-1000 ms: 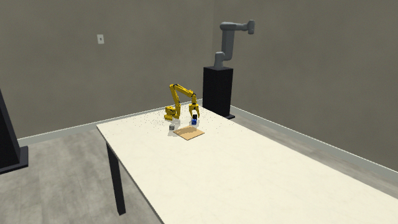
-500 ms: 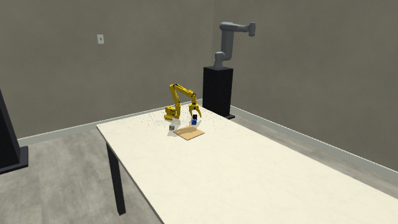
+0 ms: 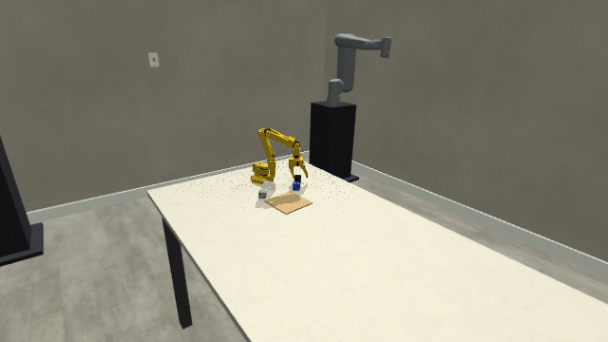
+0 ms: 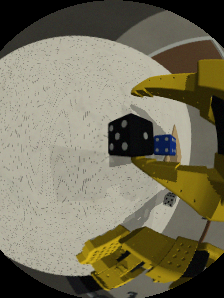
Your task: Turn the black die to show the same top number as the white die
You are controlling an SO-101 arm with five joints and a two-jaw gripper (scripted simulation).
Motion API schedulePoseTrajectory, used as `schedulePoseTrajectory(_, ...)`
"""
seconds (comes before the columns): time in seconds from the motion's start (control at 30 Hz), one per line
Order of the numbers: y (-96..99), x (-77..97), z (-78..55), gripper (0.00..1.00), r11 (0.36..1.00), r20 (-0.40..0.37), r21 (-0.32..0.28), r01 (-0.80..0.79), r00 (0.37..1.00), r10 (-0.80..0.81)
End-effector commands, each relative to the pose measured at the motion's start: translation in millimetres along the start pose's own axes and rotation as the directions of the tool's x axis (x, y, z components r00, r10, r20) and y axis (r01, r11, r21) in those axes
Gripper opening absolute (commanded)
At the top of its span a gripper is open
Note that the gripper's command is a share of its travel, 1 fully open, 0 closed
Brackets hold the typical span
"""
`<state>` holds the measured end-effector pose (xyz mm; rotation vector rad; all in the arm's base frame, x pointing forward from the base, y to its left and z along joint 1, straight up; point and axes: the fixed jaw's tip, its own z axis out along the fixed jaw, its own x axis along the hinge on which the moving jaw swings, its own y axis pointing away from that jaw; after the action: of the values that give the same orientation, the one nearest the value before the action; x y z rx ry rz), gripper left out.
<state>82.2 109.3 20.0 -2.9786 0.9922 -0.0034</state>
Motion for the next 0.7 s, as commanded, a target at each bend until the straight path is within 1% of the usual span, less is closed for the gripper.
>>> schedulePoseTrajectory(0.0,-12.2,-1.0,-21.3,0.36,0.998,0.002,0.069,0.0,1.0,0.0)
schedulePoseTrajectory(0.07,-11.9,-1.0,-28.8,0.36,0.998,0.002,0.069,0.0,1.0,0.0)
schedulePoseTrajectory(0.13,-11.9,-1.0,-28.8,0.36,0.998,0.002,0.069,0.0,1.0,0.0)
schedulePoseTrajectory(0.3,-9.5,-1.0,-46.6,0.36,0.998,0.002,0.069,0.0,1.0,0.0)
schedulePoseTrajectory(0.4,-7.8,-1.0,-54.1,0.36,0.998,0.002,0.069,0.0,1.0,0.0)
schedulePoseTrajectory(0.5,-6.6,-1.0,-58.3,0.36,0.998,0.002,0.069,0.0,1.0,0.0)
schedulePoseTrajectory(0.67,-6.2,-1.0,-59.4,0.36,0.998,0.002,0.069,0.0,1.0,0.0)
